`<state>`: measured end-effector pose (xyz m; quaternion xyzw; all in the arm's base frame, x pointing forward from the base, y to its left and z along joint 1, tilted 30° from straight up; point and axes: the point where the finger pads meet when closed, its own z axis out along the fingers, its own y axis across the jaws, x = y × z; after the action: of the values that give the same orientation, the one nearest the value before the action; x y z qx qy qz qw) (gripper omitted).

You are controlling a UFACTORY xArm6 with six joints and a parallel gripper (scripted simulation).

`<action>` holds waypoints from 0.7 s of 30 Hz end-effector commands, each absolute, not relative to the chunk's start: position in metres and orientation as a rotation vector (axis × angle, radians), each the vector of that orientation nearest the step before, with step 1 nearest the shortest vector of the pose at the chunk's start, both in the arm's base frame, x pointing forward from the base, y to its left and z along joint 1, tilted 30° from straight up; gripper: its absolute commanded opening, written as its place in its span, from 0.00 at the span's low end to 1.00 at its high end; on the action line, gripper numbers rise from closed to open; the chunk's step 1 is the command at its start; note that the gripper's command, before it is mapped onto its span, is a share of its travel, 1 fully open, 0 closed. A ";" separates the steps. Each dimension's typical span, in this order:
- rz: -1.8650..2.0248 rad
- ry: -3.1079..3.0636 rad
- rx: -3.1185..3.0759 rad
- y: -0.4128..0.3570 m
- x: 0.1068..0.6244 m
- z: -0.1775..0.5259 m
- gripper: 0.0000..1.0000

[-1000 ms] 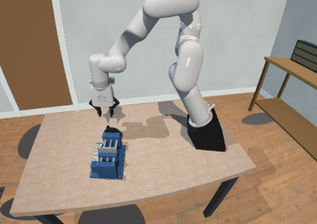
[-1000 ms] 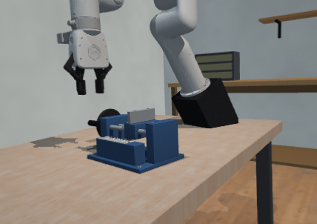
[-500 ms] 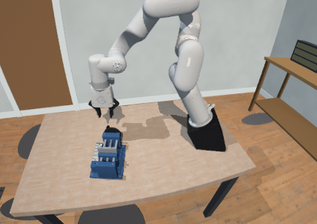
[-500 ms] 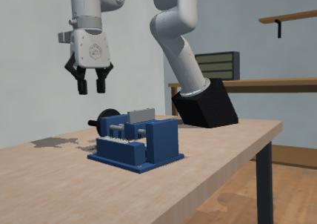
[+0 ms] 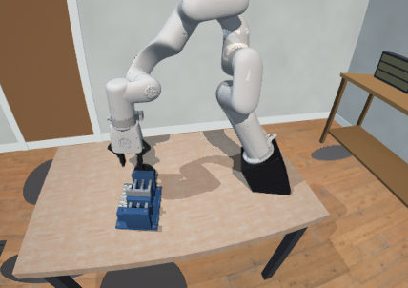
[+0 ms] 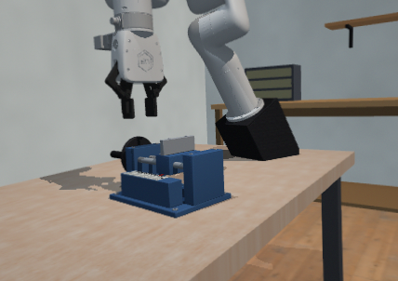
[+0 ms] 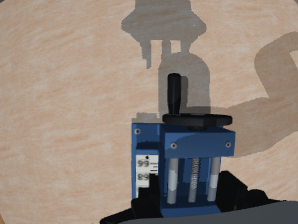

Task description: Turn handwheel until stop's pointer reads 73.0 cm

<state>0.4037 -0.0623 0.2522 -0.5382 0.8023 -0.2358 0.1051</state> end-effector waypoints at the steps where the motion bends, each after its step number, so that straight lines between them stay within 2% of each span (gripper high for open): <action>1: -0.710 2.376 -1.579 -0.020 0.425 0.249 0.57; 8: -0.710 2.376 -1.579 0.037 0.451 0.243 0.57; 21: -0.710 2.376 -1.579 0.051 0.459 0.238 0.57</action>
<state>0.4569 0.0511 0.2391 -0.5345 0.8043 -0.2397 0.0996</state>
